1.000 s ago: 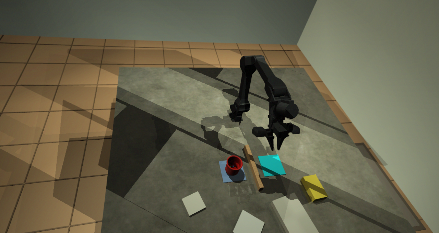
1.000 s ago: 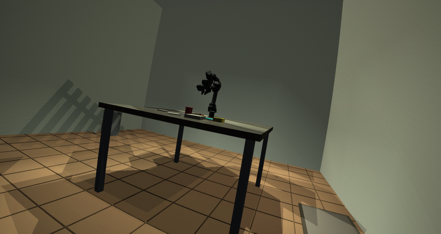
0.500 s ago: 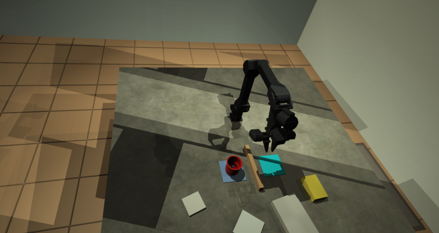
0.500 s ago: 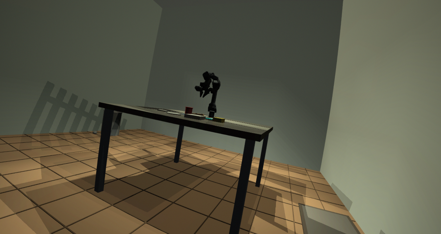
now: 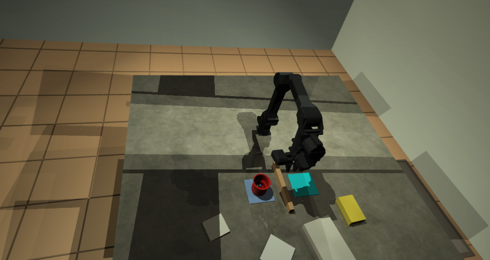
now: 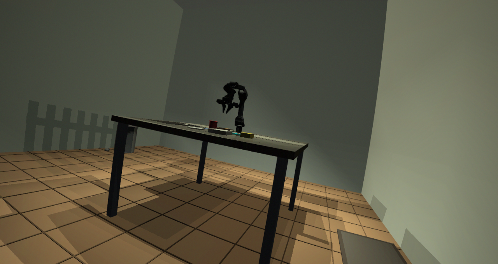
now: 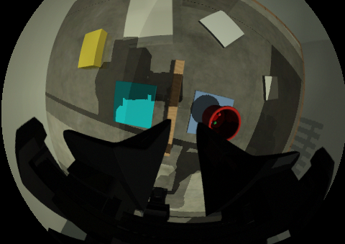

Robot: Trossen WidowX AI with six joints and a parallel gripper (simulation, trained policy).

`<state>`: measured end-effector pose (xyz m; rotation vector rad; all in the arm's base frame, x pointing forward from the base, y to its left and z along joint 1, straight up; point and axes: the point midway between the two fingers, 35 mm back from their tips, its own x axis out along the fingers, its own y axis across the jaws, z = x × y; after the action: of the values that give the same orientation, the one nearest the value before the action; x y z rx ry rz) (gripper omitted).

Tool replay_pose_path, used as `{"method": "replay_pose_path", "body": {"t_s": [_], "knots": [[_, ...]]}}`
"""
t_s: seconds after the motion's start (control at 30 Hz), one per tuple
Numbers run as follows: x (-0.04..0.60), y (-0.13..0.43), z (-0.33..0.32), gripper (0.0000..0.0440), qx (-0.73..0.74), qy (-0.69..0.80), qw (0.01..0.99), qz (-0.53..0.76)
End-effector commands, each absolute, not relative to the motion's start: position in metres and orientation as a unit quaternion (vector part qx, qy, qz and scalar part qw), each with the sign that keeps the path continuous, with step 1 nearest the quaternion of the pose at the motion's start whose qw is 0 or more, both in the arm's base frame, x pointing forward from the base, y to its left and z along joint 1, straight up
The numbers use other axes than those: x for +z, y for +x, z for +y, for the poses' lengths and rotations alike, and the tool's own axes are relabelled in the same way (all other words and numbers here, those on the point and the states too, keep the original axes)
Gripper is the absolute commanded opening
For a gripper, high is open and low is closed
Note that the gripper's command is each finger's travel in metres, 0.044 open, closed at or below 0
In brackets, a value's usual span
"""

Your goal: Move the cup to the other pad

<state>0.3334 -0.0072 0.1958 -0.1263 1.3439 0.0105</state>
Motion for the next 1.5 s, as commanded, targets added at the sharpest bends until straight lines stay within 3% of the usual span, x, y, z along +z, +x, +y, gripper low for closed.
{"method": "replay_pose_path", "body": {"t_s": [0.0,1.33,1.47], "knots": [[0.191,0.333,-0.014,0.0126,0.007,-0.069,0.768,0.636],[0.066,0.319,-0.077,0.0182,0.110,-0.161,0.668,0.718],[0.056,0.318,-0.080,0.0085,0.134,-0.183,0.659,0.717]]}}
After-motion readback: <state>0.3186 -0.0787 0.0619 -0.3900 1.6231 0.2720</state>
